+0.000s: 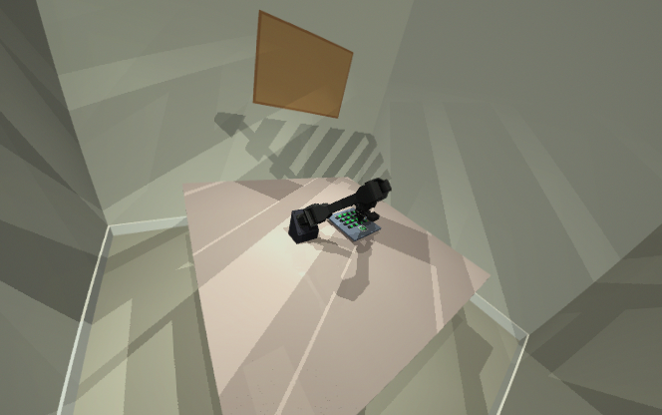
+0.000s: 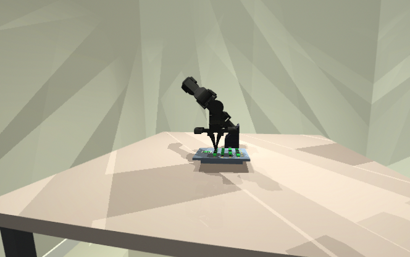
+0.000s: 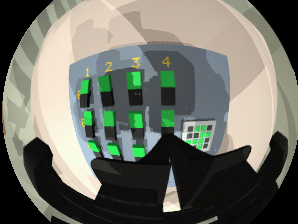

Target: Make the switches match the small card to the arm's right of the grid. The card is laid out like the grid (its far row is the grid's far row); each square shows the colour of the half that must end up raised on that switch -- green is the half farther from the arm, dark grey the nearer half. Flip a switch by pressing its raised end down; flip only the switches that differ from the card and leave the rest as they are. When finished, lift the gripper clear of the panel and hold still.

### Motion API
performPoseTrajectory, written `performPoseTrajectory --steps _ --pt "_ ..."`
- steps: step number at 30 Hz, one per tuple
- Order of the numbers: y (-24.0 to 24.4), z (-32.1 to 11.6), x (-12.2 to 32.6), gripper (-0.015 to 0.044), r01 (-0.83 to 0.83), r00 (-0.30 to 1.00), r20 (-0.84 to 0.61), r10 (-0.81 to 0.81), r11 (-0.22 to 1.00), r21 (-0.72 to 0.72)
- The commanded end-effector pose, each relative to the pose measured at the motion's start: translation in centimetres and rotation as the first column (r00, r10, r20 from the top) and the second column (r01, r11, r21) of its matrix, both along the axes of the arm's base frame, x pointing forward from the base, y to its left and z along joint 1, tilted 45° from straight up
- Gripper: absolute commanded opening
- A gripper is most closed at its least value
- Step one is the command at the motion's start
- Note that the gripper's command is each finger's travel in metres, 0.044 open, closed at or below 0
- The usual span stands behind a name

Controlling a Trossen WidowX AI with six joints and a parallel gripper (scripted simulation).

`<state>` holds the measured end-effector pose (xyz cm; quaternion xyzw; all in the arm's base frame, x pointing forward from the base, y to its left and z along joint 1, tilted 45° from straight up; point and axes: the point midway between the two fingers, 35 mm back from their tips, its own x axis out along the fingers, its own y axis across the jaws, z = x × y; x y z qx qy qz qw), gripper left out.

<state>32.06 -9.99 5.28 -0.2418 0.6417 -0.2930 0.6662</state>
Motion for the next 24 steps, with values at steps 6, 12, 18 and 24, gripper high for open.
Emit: performPoseTrajectory --steps 6,12,18,24 --pt "-0.06 -0.01 -0.01 0.0 -0.005 1.0 -0.005 0.005 1.0 -0.006" --pt "-0.1 -0.05 -0.01 0.0 -0.005 1.0 -0.005 0.005 1.0 -0.006" --pt "-0.16 -0.11 -0.01 0.0 -0.005 1.0 -0.005 0.005 1.0 -0.006" --pt "-0.22 -0.16 -0.01 0.0 -0.005 1.0 -0.005 0.005 1.0 -0.006"
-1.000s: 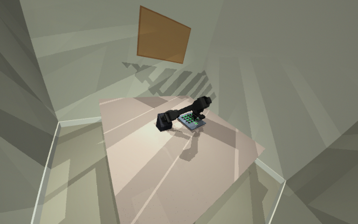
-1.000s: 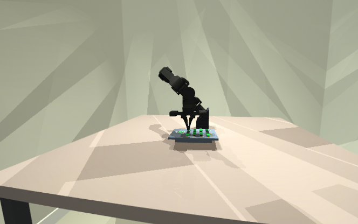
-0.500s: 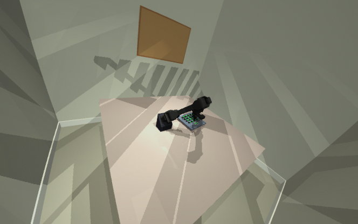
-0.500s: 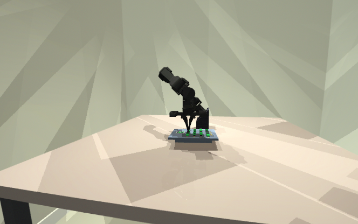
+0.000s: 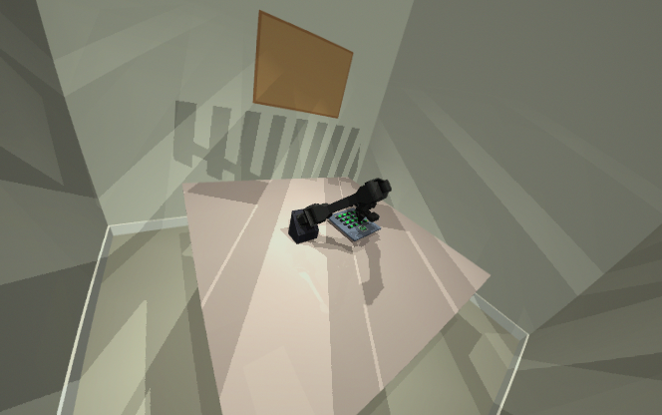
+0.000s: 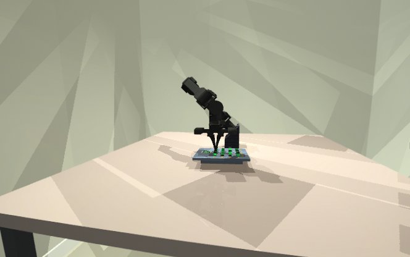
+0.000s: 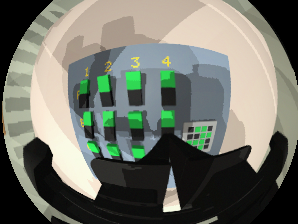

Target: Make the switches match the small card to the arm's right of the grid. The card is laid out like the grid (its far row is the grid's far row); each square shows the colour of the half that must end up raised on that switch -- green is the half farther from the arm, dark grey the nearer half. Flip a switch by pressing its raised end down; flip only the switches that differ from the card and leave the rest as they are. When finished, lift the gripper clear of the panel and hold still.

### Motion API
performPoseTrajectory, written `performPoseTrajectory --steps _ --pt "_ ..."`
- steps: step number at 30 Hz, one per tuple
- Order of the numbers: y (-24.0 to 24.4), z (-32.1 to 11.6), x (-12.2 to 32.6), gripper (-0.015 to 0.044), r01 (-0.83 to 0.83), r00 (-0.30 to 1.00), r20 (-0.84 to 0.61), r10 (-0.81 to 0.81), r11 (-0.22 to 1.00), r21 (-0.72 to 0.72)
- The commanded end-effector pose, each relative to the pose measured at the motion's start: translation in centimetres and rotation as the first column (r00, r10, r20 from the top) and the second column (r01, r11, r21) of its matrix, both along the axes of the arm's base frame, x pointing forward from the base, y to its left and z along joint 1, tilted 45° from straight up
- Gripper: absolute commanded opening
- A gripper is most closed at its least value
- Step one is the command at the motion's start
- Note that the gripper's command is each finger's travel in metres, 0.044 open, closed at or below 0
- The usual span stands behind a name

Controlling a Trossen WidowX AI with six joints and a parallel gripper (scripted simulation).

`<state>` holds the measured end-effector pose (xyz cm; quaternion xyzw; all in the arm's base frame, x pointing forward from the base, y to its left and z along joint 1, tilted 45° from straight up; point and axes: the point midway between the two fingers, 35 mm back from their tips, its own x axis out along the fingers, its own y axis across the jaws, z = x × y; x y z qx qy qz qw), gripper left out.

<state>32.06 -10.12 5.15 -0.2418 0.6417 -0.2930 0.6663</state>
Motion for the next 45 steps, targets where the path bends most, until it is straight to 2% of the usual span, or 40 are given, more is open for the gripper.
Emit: performPoseTrajectory --steps 1,29,36,41,45 --pt "-0.1 0.0 0.0 0.0 -0.005 1.0 -0.005 0.005 1.0 -0.006" --pt "-0.4 -0.3 0.0 0.0 -0.005 1.0 -0.005 0.005 1.0 -0.006" --pt "4.2 4.3 0.2 0.0 0.013 1.0 -0.024 -0.013 1.0 -0.002" --pt "4.5 4.1 0.2 0.0 0.013 1.0 -0.024 -0.013 1.0 -0.001" --pt "8.1 1.4 -0.4 0.0 0.013 1.0 -0.025 -0.013 1.0 0.001"
